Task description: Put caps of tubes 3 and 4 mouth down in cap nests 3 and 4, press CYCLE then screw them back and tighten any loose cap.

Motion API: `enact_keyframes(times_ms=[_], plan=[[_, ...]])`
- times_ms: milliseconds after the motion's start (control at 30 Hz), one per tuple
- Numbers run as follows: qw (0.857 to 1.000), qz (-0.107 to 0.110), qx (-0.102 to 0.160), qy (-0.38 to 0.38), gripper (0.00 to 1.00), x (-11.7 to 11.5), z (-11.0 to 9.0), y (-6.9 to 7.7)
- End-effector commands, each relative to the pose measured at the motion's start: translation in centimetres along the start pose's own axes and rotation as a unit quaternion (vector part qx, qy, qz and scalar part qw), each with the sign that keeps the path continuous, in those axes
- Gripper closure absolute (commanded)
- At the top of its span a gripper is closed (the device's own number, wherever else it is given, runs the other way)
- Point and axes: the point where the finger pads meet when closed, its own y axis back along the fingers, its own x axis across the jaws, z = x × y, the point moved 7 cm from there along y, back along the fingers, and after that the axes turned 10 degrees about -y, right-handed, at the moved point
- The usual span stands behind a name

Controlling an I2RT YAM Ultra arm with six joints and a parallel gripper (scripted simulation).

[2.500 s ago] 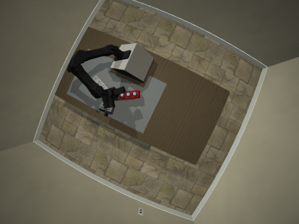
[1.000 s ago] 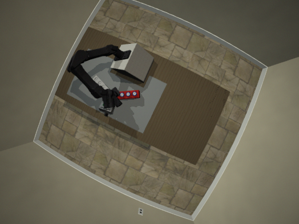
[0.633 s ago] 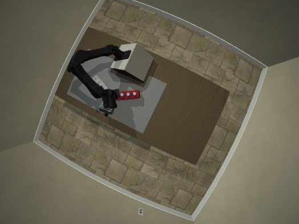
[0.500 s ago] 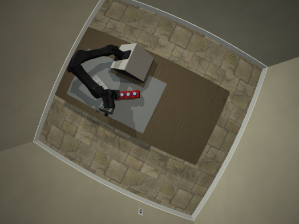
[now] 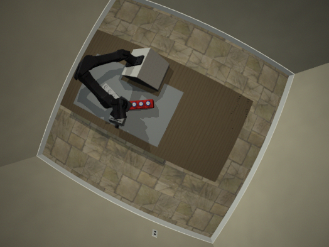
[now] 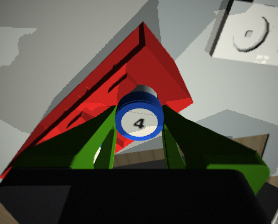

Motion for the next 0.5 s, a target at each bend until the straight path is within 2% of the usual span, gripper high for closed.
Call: enact_keyframes(times_ms=[0, 167, 233, 333, 467], plan=[[0.992, 0.004, -0.004, -0.129, 1.00, 0.12, 0.12, 0.30], [0.968, 0.005, -0.004, -0.251, 1.00, 0.12, 0.12, 0.28], [0.968, 0.005, -0.004, -0.251, 1.00, 0.12, 0.12, 0.28], [0.946, 0.005, -0.004, -0.323, 1.00, 0.12, 0.12, 0.27], [0.909, 0.005, -0.003, -0.416, 1.00, 0.12, 0.12, 0.26]])
